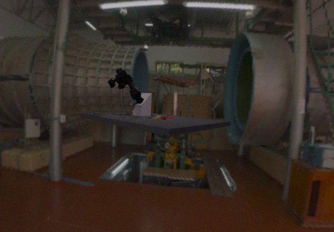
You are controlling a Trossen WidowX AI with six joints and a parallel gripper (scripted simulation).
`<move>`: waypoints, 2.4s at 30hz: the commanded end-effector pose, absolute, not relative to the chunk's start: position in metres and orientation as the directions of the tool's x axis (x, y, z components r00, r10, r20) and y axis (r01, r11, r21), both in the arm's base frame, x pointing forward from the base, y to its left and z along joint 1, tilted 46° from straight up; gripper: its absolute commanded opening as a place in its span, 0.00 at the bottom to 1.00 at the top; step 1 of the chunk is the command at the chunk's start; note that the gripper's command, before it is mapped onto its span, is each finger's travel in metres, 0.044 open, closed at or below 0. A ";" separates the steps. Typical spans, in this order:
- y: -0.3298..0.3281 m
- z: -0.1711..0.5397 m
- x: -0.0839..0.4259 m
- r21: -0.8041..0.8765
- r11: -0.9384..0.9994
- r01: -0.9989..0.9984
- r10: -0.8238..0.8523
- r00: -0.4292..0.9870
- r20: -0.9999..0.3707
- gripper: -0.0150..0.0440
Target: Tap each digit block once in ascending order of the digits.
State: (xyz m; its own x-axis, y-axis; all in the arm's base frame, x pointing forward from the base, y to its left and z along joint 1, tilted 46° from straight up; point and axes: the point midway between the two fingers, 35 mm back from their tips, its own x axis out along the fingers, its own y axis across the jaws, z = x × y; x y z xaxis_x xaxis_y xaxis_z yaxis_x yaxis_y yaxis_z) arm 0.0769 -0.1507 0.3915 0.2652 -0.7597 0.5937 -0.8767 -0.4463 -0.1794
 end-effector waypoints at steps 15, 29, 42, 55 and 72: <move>-0.185 0.242 0.224 0.946 -0.324 0.002 -0.799 0.535 -0.275 0.93; -0.125 0.120 0.254 -0.085 0.375 0.923 -0.657 0.200 -0.727 0.93; -0.087 0.084 0.242 -0.712 0.697 0.078 -0.707 -0.083 -0.702 0.93; -0.087 0.084 0.242 -0.712 0.697 0.078 -0.707 -0.083 -0.702 0.93; -0.082 0.079 0.242 -0.708 0.703 0.070 -0.703 -0.082 -0.706 0.93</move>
